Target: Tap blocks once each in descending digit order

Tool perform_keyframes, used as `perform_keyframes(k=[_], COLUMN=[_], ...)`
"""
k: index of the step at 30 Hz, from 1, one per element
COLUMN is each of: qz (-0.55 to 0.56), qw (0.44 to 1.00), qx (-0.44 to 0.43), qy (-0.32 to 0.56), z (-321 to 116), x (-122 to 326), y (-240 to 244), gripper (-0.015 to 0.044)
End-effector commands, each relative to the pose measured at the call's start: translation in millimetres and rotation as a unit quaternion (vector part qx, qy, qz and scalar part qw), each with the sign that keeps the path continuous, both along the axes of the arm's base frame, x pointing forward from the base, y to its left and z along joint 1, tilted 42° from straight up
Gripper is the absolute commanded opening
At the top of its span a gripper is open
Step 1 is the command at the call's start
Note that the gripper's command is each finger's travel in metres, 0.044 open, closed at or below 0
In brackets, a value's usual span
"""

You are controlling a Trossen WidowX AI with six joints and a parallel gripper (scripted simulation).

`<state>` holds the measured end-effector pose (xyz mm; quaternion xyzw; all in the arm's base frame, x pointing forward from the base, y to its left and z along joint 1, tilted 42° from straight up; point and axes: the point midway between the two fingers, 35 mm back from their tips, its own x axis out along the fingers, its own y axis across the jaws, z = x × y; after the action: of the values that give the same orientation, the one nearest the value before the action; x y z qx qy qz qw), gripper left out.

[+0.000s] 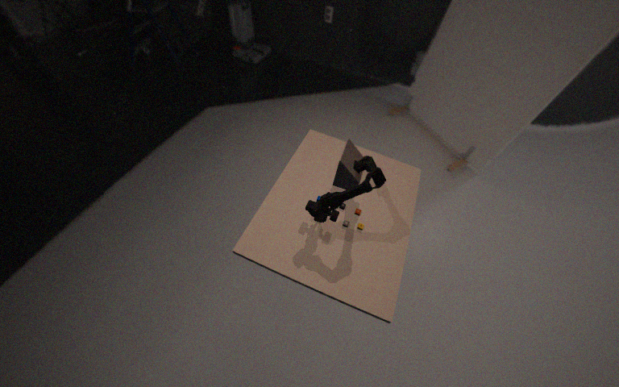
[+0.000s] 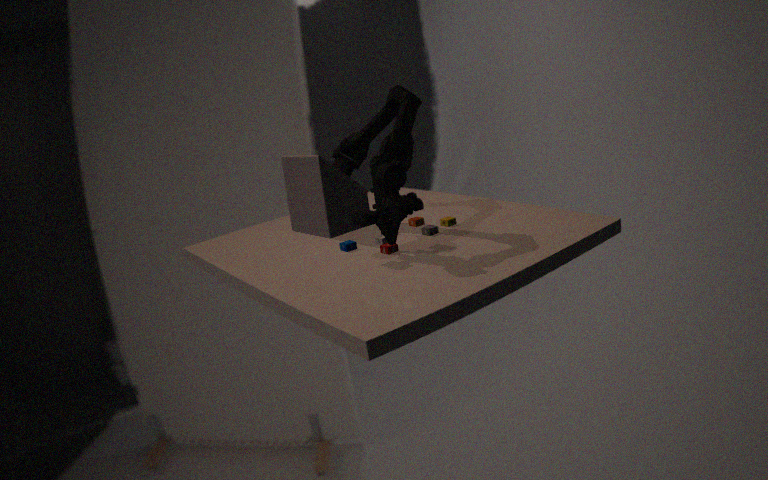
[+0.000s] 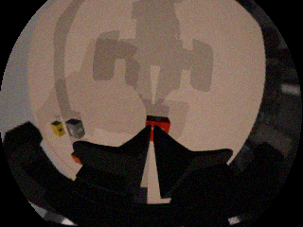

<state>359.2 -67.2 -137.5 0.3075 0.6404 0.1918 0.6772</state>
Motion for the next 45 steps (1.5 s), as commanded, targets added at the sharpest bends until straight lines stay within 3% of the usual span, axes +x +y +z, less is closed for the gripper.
perform_keyframes(k=[1, 11, 16, 23, 35, 45], qz=[-0.002, -0.002, -0.002, -0.002, -0.004, -0.002], qw=[1.000, 1.000, 1.000, 1.000, 1.000, 1.000], qx=[0.003, 0.002, 0.000, 0.000, -0.002, 0.007], qy=[0.002, 0.002, 0.002, 0.002, 0.006, 0.007], z=[-2.0, 22.7, 78.0, 82.5, 185.1, 219.7], x=[-0.4, -3.5, -11.4, -12.2, -55.7, -126.3], y=[2.2, -20.3, -70.0, -70.6, 35.8, 105.8], gripper=[0.0020, 0.0020, 0.0020, 0.0020, 0.0020, 0.0020])
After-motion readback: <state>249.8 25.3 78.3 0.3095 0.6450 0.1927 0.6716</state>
